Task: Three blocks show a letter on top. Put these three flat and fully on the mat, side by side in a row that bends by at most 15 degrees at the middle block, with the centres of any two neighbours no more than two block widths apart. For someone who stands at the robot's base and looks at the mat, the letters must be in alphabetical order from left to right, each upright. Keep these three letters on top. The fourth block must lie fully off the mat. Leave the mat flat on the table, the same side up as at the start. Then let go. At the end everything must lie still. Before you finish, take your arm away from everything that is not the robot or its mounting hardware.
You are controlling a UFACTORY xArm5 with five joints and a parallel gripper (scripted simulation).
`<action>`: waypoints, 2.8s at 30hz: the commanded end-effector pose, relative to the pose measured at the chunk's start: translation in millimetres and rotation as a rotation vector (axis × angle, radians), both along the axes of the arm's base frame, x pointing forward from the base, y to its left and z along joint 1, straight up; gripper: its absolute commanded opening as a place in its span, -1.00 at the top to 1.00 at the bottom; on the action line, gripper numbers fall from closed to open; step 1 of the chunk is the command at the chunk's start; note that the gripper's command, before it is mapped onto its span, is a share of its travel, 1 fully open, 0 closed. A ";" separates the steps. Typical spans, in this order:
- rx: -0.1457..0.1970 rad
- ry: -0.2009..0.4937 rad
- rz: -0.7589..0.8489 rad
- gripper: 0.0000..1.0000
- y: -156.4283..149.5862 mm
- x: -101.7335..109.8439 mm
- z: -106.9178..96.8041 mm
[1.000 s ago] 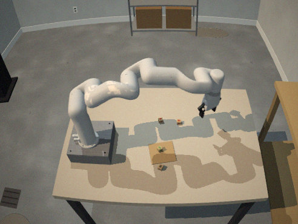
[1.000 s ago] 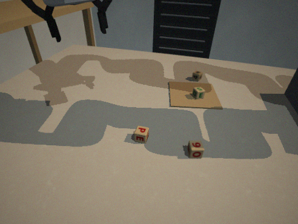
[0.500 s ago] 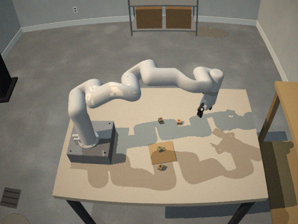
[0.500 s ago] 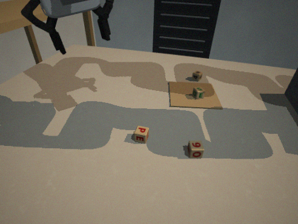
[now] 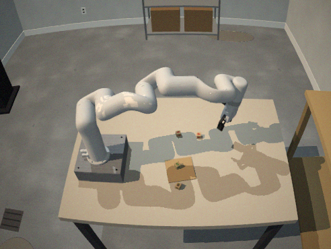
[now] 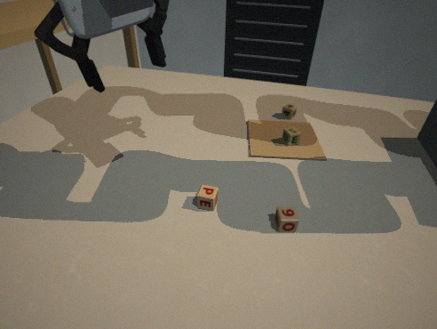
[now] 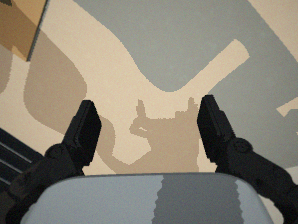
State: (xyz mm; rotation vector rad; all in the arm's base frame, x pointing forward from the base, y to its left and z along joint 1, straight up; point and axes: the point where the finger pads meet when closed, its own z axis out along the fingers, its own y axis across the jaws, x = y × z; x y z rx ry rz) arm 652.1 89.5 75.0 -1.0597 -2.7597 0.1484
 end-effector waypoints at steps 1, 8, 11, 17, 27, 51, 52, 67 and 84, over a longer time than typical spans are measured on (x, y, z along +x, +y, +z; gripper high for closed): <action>0.002 -0.005 0.004 -1.00 -0.1 1.4 3.2; 0.002 -0.005 0.004 -1.00 -0.1 1.4 3.2; 0.002 -0.005 0.004 -1.00 -0.1 1.4 3.2; 0.027 0.047 0.168 -1.00 13.0 -14.9 -7.9; 0.031 0.054 0.192 -1.00 14.9 -17.6 -9.5; 0.069 0.115 0.379 -1.00 28.4 -40.0 -21.6; 0.069 0.115 0.379 -1.00 28.4 -40.0 -21.6; 0.089 0.146 0.470 -1.00 34.3 -52.4 -27.2; 0.135 0.206 0.645 -1.00 44.6 -78.5 -37.3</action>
